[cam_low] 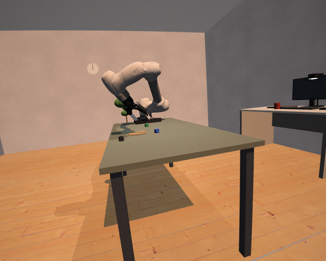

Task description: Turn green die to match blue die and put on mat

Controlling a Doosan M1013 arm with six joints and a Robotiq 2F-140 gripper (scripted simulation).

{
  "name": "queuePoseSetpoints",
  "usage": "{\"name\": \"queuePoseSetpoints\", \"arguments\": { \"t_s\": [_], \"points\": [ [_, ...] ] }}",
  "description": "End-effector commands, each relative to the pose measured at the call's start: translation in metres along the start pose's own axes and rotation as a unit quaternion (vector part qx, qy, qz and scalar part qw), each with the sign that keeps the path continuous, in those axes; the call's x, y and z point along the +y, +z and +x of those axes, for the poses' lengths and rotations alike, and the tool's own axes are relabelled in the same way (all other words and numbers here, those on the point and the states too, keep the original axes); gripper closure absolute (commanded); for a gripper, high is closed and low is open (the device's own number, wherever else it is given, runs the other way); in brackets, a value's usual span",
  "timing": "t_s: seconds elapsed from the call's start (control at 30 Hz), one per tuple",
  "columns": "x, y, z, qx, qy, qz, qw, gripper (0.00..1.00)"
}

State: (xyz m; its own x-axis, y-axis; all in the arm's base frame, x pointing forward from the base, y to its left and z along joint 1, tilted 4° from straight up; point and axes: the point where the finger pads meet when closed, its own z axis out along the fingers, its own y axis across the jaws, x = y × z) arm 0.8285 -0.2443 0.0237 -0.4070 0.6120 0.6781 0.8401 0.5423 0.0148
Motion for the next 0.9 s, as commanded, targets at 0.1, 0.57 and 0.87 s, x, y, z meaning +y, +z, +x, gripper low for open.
{"name": "queuePoseSetpoints", "arguments": {
  "t_s": [0.1,0.57,0.87],
  "points": [
    [0.008,-0.048,-0.069,-0.132,-0.012,0.020,0.991,0.00],
    [0.020,-0.174,-0.156,-0.337,-0.039,0.052,0.939,0.00],
    [0.020,-0.174,-0.156,-0.337,-0.039,0.052,0.939,0.00]
  ]
}}
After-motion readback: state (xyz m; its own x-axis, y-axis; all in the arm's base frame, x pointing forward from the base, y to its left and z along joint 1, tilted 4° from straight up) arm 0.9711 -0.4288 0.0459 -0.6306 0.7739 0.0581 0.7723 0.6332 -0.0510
